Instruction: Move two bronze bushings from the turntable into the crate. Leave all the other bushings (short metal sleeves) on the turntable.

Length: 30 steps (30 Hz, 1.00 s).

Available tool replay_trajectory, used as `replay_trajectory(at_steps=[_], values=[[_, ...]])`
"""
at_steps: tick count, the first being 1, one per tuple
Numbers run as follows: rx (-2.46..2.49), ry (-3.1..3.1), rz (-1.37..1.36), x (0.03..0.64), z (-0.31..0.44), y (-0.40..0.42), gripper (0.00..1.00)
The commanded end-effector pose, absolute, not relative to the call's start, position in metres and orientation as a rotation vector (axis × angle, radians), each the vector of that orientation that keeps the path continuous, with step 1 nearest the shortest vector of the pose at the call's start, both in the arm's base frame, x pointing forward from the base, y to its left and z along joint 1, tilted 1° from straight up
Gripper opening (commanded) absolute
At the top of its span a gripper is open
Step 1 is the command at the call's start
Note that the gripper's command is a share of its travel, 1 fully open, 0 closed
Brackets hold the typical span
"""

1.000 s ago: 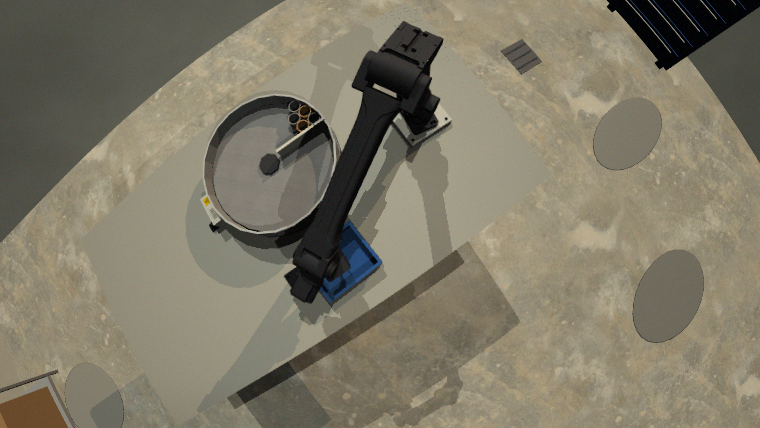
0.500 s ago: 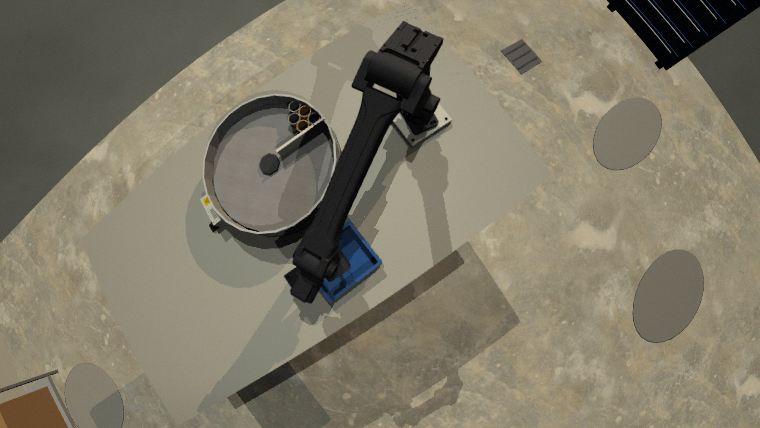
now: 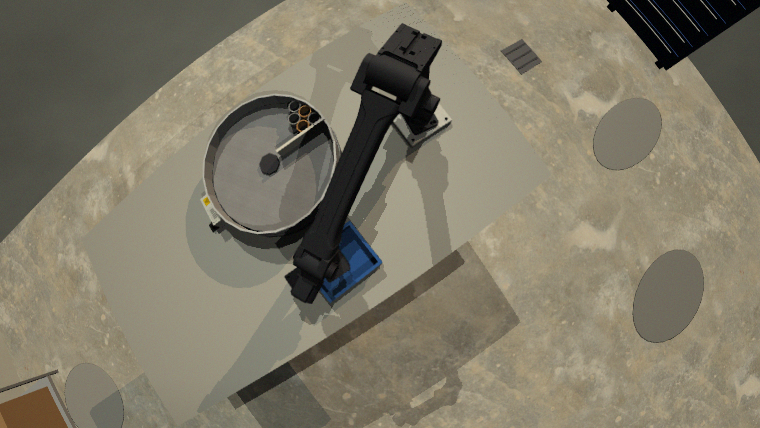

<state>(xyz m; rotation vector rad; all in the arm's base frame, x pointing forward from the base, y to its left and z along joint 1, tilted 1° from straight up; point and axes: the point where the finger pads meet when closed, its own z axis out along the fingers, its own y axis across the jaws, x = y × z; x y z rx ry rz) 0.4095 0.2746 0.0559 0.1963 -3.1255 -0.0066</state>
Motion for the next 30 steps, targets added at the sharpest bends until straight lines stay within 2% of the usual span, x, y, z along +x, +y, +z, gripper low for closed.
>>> replay_trajectory(at_steps=[1,4,5,11,16,19,30], values=[[0.195,-3.148,-0.021,0.413,0.054,0.279,0.00],[0.195,-3.139,-0.012,0.413,0.047,0.279,0.00],[0.198,-3.192,-0.063,0.427,0.070,0.289,0.00],[0.195,-3.137,-0.011,0.412,0.033,0.279,0.00],[0.198,-3.182,-0.053,0.421,0.048,0.285,0.00],[0.195,-3.147,-0.020,0.415,0.026,0.281,0.00],[0.196,-3.159,-0.031,0.417,0.029,0.282,0.00]])
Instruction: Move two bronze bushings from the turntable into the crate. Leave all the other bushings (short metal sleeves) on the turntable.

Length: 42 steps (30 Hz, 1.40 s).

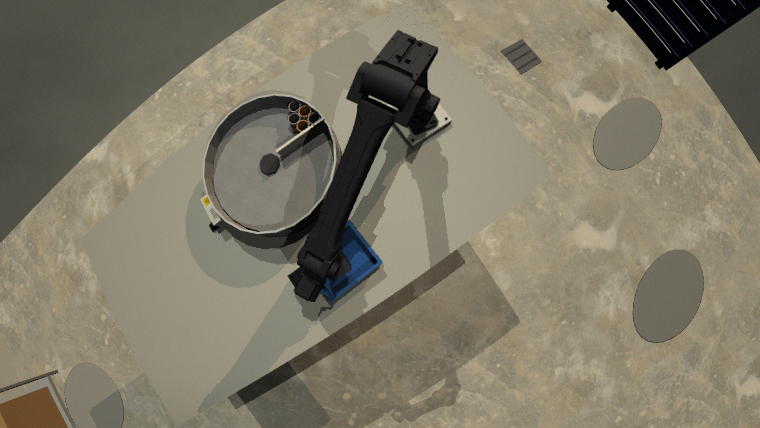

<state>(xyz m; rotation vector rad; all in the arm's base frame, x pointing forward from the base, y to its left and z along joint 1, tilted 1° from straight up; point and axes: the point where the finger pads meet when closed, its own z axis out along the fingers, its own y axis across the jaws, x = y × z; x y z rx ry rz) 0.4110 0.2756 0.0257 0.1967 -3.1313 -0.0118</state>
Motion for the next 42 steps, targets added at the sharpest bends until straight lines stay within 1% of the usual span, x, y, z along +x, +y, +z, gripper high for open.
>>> replay_trajectory(at_steps=[1,42], values=[[0.196,-3.158,-0.031,0.4167,0.0286,0.2823,0.00],[0.196,-3.158,-0.031,0.4121,0.0273,0.2797,0.00]])
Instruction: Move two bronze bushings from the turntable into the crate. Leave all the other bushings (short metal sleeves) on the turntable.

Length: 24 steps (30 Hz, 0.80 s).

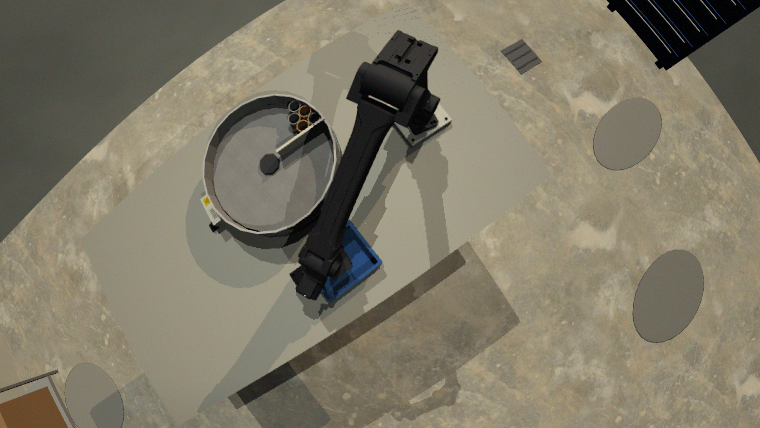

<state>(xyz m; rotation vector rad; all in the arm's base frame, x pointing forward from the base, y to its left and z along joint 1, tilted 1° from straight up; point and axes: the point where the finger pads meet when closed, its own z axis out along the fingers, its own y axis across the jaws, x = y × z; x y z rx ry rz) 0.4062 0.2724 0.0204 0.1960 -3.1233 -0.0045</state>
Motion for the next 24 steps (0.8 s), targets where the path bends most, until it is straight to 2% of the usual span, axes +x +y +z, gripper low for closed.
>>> replay_trajectory(at_steps=[1,24], values=[[0.199,-3.194,-0.065,0.426,0.041,0.290,0.00],[0.198,-3.174,-0.046,0.416,0.033,0.283,0.00]])
